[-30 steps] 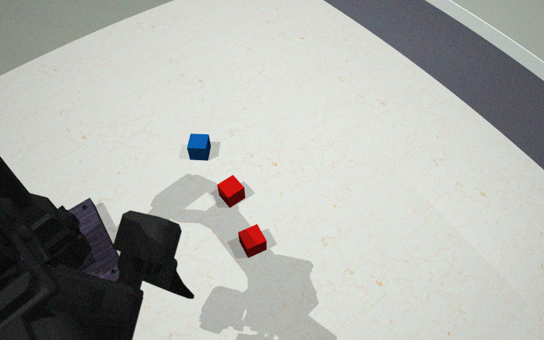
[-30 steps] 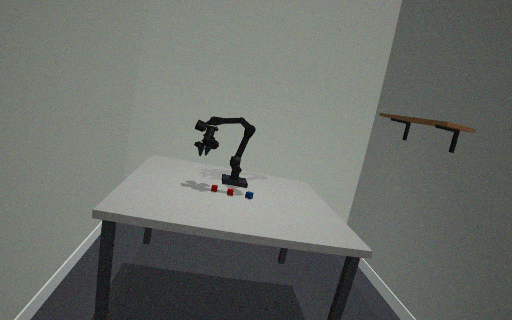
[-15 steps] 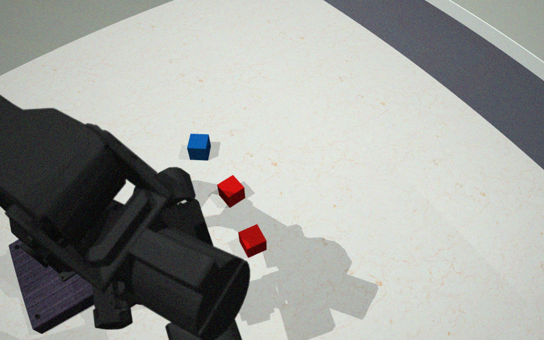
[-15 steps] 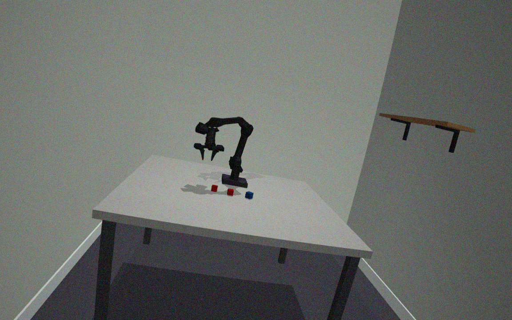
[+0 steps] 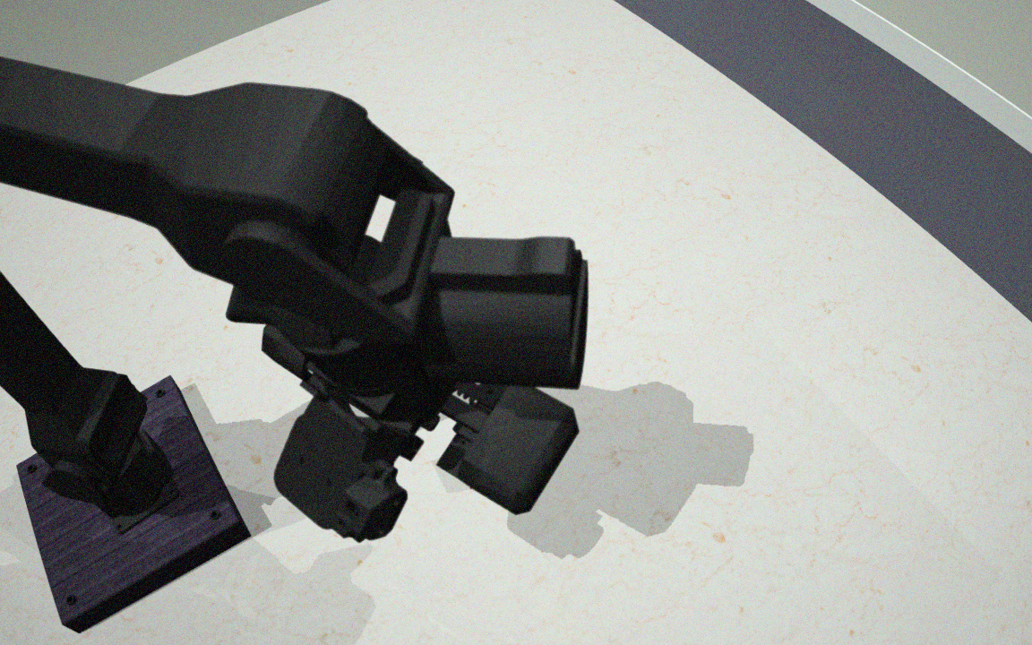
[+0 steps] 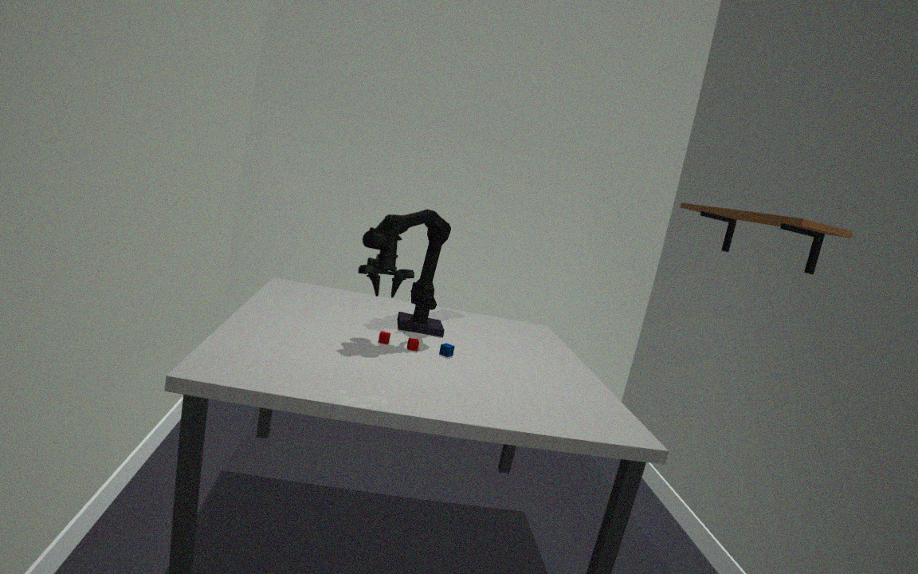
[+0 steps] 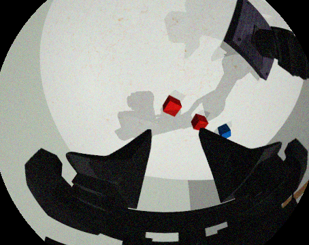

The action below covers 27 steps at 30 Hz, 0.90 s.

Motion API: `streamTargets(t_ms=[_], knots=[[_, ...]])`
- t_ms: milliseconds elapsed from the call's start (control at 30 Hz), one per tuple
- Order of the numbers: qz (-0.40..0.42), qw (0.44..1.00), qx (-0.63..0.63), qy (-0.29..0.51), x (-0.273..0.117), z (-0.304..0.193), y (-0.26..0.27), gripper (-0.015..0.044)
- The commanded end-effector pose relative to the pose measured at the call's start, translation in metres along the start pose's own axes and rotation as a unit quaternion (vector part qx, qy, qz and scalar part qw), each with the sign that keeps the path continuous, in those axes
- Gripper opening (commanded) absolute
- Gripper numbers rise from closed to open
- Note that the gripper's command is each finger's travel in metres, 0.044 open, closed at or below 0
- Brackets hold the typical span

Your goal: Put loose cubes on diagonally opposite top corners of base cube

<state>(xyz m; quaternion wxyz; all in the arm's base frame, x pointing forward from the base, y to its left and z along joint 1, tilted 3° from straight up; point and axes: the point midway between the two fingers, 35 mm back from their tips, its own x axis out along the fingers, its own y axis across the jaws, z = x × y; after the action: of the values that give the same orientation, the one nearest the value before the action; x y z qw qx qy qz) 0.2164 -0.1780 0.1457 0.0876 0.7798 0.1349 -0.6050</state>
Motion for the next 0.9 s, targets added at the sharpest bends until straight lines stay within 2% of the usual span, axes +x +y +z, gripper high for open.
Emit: streamTargets(t_ms=[0, 367, 733, 867], knots=[[-0.009, 0.997, -0.078, -0.017, 0.006, -0.015, -0.007, 0.0265], [-0.04, 0.945, -0.32, -0.059, 0.027, -0.058, -0.04, 0.0265], [-0.071, 0.833, -0.541, -0.093, 0.045, -0.095, -0.083, 0.0265], [-0.076, 0.806, -0.578, -0.098, 0.048, -0.101, -0.092, 0.0265]])
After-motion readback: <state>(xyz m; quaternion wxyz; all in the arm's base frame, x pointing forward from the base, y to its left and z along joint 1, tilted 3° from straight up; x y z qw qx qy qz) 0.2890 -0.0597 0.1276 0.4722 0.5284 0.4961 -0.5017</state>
